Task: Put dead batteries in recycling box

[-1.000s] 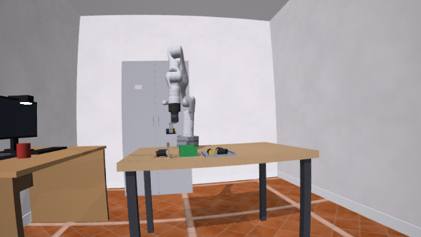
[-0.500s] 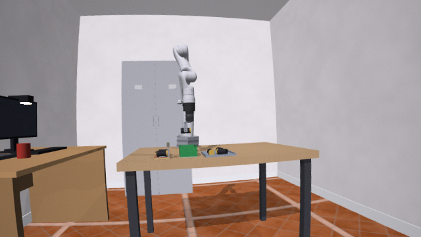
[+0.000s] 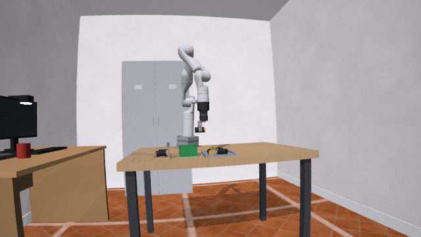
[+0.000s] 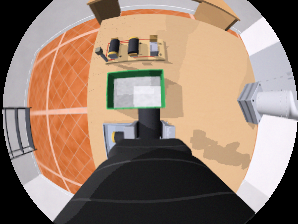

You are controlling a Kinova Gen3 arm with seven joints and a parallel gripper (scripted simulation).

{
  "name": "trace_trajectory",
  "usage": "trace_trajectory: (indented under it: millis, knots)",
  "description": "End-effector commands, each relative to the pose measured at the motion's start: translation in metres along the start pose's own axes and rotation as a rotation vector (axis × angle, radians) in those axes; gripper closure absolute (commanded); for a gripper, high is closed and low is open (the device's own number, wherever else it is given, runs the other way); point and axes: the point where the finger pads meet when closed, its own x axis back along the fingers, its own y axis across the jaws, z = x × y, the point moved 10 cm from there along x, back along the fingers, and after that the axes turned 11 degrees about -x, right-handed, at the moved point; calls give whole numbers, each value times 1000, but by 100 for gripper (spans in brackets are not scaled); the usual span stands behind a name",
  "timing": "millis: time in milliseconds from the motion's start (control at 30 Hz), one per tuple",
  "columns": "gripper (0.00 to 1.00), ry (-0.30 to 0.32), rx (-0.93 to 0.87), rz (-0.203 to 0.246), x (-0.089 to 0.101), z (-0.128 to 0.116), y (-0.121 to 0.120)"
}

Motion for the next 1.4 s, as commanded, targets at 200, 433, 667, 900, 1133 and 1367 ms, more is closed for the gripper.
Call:
trace_trajectory:
  millis: [200,433,667,900,1133,1367]
  knots:
    - [43,-3,27,-1,-1,-36,5]
    - [43,-3,27,-1,-1,-48,6]
    - [43,-3,27,-1,-1,-49,7]
    - [43,-3,27,-1,-1,-49,7]
    - [43,-3,27,-1,-1,-49,7]
    - [43,-3,27,-1,-1,-49,7]
